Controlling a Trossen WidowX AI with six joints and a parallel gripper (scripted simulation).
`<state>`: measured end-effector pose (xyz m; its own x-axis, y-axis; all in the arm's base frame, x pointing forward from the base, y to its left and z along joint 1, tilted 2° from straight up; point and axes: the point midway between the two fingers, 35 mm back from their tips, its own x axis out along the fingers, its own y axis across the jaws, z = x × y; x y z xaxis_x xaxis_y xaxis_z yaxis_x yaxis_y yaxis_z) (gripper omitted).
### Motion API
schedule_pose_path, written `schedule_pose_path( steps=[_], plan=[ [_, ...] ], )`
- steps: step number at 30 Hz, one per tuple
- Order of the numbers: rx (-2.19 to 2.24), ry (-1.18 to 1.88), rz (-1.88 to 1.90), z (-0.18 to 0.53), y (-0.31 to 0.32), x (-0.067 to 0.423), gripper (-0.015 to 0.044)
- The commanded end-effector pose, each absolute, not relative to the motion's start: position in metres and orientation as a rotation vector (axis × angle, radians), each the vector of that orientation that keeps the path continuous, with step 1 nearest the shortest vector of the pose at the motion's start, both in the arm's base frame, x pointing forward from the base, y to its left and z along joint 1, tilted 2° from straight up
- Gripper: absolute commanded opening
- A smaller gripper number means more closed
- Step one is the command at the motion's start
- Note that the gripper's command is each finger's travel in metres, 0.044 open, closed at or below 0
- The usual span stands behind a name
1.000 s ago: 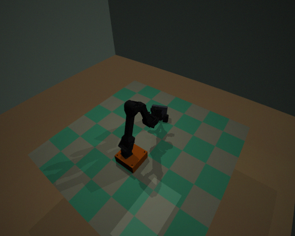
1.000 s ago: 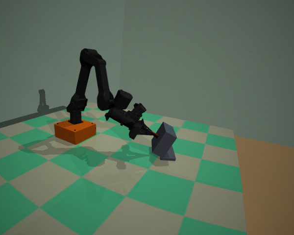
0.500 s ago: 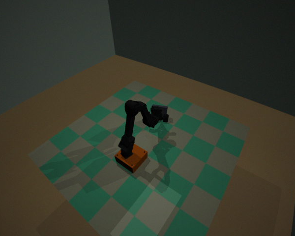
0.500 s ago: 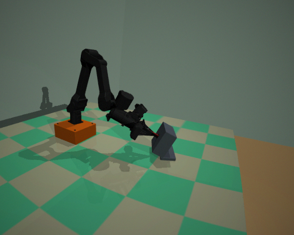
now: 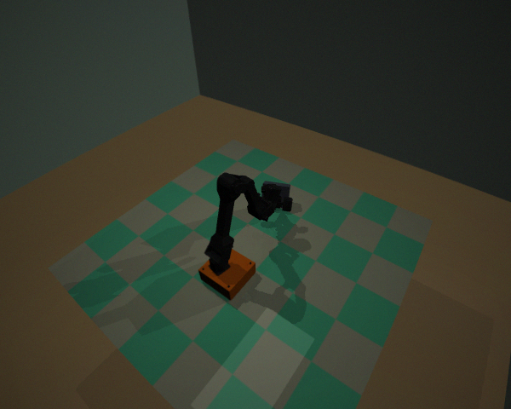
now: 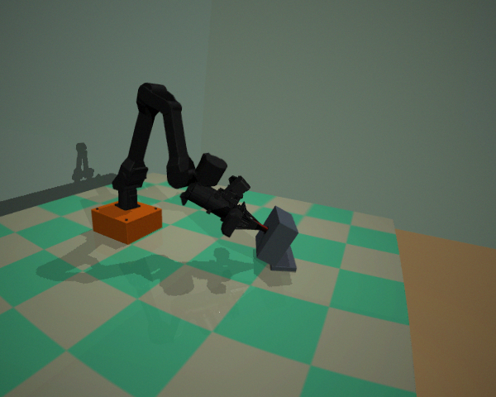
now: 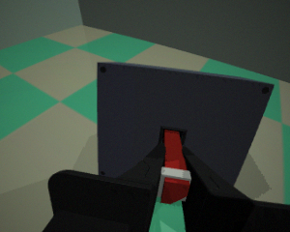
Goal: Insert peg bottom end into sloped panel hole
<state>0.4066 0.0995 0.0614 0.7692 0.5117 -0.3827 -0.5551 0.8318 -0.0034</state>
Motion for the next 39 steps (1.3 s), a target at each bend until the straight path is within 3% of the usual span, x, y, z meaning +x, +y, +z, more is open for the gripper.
schedule_pose_path(
  steps=[1,16,33,39],
  plan=[
    [-0.115,0.376,0.575,0.0635,0.0995,0.4098,0.0],
    [-0.119,0.378,0.58,0.0617,0.0999,0.4087,0.0],
    [-0.119,0.378,0.58,0.0631,0.0981,0.4067,0.044],
    [-0.119,0.378,0.579,0.0665,0.0938,0.4019,0.044]
  ],
)
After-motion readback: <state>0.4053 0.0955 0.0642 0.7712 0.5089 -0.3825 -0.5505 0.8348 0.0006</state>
